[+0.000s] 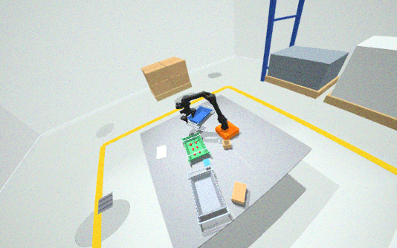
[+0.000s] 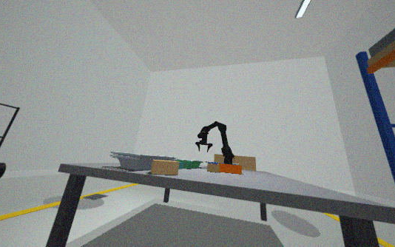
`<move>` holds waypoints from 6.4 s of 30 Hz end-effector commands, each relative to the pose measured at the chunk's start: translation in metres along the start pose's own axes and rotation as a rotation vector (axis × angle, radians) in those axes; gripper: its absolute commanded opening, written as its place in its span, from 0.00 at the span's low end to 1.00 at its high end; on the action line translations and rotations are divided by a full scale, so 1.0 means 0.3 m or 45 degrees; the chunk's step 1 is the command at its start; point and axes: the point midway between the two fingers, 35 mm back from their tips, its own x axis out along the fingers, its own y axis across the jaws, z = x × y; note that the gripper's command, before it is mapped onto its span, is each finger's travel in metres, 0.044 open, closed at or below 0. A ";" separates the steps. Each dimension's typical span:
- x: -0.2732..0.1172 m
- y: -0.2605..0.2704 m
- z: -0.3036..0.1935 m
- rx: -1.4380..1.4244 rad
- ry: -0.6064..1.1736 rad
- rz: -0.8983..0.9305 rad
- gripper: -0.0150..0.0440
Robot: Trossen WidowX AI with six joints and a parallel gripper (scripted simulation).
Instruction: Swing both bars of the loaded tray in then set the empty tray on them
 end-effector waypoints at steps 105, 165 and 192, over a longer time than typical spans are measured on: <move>0.295 -0.774 -0.061 2.033 -0.022 -0.054 0.25; -0.106 -0.773 -0.001 2.033 -0.023 -0.052 0.25; -0.096 -0.561 0.026 1.855 -0.009 -0.043 0.25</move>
